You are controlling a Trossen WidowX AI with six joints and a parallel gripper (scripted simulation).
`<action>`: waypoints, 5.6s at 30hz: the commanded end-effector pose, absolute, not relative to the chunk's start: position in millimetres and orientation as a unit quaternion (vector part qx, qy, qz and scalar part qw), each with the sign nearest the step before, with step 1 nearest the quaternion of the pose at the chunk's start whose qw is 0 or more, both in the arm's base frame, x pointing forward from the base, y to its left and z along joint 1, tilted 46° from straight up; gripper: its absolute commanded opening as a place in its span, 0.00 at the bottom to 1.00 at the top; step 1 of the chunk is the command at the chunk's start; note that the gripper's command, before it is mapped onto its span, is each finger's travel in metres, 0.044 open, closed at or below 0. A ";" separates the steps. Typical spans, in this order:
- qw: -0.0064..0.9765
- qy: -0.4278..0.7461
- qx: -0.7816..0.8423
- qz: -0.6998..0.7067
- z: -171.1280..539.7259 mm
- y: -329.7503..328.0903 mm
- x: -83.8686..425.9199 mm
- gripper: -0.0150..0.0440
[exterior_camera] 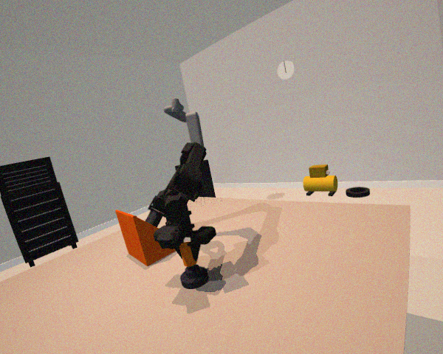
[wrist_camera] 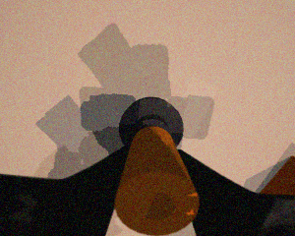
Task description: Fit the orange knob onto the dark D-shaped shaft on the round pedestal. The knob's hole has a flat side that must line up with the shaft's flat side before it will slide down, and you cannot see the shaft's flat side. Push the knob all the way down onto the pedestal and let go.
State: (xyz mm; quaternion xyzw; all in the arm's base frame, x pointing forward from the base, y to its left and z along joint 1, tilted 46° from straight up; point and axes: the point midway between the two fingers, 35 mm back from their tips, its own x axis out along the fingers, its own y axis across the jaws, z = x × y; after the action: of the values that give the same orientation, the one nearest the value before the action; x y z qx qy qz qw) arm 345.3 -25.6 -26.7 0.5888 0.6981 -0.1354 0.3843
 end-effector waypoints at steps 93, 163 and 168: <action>0.233 0.645 0.665 -0.297 -23.6 -27.3 347.2 0.25; 0.108 0.580 0.696 -0.409 -26.5 -23.4 347.0 0.25; 0.108 0.580 0.696 -0.409 -26.0 -24.4 346.8 0.25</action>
State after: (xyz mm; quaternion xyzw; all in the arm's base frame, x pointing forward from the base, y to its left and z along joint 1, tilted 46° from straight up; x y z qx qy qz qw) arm 346.3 -23.9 -26.9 0.6941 0.5819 -0.4093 0.1099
